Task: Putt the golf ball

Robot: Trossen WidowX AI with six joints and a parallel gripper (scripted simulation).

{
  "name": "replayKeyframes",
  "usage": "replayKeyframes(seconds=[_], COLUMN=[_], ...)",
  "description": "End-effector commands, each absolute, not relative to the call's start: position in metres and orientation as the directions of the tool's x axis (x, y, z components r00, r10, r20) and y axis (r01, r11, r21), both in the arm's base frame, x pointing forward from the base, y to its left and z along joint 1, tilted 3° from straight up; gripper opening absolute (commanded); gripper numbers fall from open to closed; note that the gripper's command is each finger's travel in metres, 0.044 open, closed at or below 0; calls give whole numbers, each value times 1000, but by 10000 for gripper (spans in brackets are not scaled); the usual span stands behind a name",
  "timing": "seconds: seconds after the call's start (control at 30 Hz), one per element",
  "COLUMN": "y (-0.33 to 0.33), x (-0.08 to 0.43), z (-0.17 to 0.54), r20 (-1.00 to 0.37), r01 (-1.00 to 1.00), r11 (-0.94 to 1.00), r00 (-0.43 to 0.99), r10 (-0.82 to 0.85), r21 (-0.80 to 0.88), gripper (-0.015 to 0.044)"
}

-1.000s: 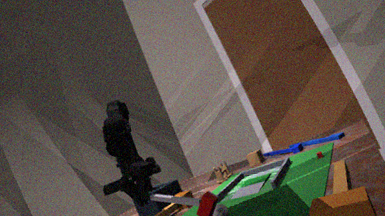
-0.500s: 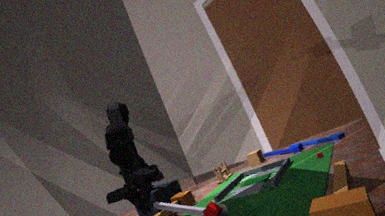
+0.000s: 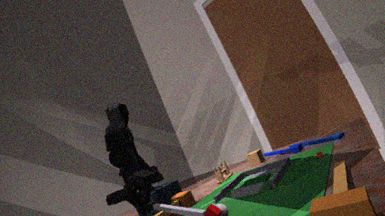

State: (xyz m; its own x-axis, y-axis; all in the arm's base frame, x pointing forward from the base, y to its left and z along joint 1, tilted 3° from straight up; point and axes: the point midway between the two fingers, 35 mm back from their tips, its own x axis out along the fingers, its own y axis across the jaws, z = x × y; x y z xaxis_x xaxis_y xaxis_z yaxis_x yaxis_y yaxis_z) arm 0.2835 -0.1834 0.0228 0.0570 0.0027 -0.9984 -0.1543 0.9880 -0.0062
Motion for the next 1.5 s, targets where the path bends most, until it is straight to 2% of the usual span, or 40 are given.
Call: replayKeyframes(seconds=[0.0, 0.67, 1.03, 1.27, 1.47], y=[-197, -207, -76, -74, -75], x=[288, 288, 268, 267, 266], z=[24, 21, 21, 27, 63], r20=[-998, -998, -998, -998, -998], r01=[-154, -153, -152, -152, -152], r11=[988, 988, 988, 988, 988], r00=[67, 63, 66, 66, 66], r10=[-4, 1, 6, 6, 6], r21=[-15, -9, -4, -4, -5], gripper=[0, 0, 0, 0, 0])
